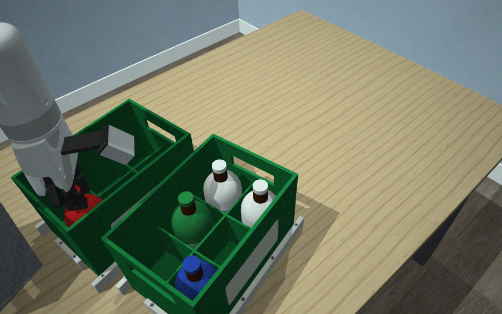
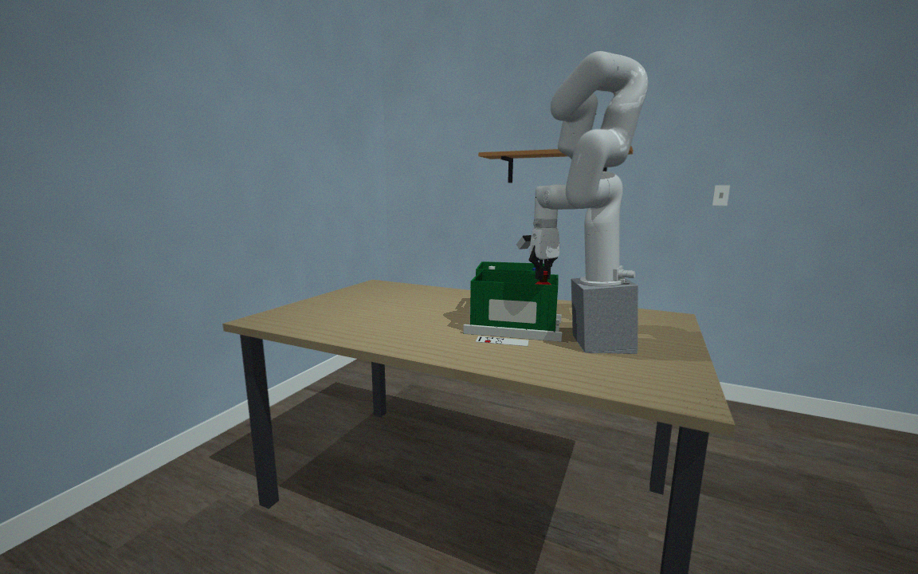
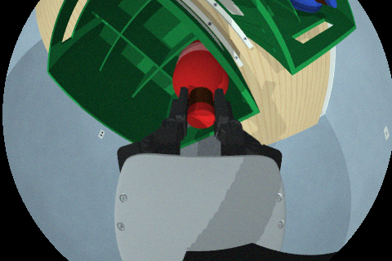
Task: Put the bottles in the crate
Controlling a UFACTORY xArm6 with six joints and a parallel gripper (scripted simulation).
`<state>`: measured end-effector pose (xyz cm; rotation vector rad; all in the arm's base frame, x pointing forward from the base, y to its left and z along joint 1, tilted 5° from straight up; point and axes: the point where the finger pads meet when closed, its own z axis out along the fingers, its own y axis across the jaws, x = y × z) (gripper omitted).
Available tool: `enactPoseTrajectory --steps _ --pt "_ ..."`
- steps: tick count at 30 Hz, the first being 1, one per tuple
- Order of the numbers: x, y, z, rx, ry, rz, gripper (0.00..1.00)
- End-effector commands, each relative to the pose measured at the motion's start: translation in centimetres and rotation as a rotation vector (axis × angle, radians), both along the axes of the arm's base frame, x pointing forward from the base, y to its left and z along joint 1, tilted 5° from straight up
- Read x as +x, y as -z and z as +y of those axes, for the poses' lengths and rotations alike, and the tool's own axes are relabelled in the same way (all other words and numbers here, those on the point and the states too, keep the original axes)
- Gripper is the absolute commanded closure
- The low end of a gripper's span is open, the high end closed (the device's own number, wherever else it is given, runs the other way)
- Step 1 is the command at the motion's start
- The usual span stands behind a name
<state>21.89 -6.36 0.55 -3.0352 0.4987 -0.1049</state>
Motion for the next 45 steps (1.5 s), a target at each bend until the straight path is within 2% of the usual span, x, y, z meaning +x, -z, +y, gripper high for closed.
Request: enactPoseTrajectory --steps 1,45 --pt "0.1 0.0 0.0 -0.001 0.000 -0.003 1.00" --pt "0.3 2.0 0.1 -0.001 0.000 -0.002 1.00"
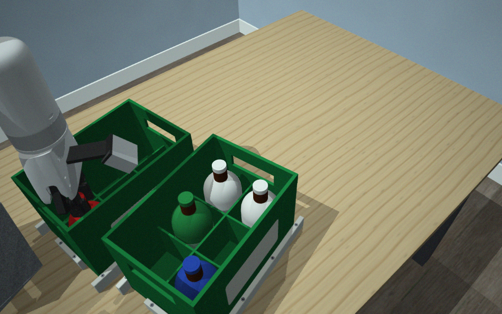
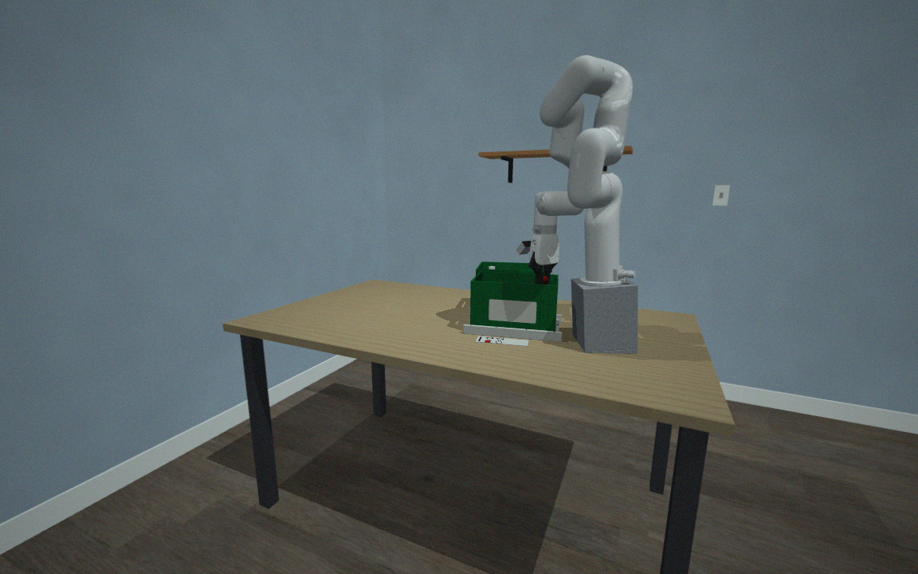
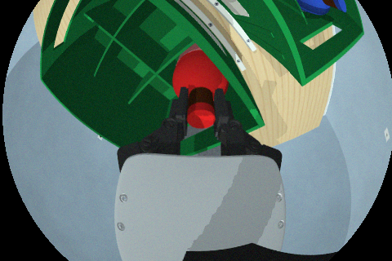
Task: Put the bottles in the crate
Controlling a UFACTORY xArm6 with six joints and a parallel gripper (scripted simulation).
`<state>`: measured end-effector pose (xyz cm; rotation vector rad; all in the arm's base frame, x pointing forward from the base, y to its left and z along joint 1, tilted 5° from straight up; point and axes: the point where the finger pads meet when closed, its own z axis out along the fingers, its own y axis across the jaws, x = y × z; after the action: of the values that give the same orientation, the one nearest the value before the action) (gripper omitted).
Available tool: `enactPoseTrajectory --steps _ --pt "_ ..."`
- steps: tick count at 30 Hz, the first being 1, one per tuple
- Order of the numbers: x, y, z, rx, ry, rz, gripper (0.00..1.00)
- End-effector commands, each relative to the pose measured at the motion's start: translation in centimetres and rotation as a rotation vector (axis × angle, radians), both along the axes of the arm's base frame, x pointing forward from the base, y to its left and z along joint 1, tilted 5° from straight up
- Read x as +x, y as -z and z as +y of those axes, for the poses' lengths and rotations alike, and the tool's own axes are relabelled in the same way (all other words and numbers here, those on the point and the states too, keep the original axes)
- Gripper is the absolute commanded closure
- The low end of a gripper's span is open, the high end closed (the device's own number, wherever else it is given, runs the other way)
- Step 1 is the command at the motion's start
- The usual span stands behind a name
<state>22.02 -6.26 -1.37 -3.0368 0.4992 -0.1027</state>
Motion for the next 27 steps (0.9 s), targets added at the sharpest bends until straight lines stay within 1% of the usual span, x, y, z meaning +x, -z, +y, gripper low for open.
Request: enactPoseTrajectory --steps 1,16,27 --pt "0.13 0.17 -0.01 0.001 0.000 -0.004 1.00" --pt "0.18 0.82 0.02 0.001 0.000 -0.004 1.00" --pt "0.18 0.82 0.02 0.001 0.000 -0.004 1.00"
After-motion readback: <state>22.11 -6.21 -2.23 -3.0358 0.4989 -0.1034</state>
